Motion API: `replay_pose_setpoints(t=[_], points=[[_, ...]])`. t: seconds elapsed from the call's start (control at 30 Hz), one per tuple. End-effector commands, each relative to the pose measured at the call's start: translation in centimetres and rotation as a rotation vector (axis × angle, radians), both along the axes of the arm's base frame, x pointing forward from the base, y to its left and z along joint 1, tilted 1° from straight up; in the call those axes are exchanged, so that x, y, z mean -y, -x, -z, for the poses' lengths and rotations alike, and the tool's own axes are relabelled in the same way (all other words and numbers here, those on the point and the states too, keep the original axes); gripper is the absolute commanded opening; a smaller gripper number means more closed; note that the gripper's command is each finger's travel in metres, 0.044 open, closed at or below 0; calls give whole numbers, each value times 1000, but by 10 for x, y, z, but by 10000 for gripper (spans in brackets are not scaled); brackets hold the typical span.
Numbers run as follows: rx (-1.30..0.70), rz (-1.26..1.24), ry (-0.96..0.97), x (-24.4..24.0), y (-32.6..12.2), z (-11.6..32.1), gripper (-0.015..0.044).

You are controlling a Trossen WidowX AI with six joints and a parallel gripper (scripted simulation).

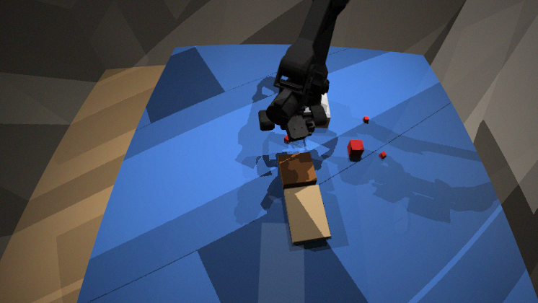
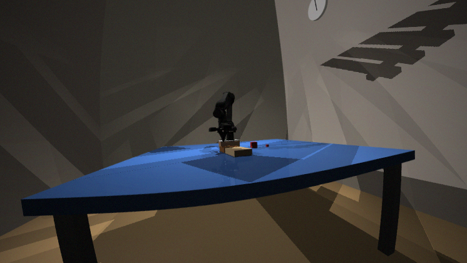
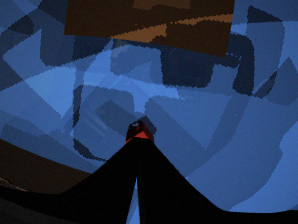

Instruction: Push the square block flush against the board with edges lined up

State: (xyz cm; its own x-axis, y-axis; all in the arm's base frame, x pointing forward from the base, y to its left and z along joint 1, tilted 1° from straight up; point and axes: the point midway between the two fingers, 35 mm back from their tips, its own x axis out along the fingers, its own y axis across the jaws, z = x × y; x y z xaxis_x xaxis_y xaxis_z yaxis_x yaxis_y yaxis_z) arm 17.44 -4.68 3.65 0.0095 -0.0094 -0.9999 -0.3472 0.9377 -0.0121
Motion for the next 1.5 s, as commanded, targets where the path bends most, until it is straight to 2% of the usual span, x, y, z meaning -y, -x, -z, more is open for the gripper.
replay_pose_setpoints(t=[0.0,0.23,0.33,0.4,1.47], points=[[-10,-5,-4,-1,3,-5,0],[-8,-6,-5,-12,-20,-2,0],[-8,-6,-5,-11,-21,39,0],[-8,-6,-6,-12,-19,50,0],[-6,-6,-6,-17,-40,48,0]])
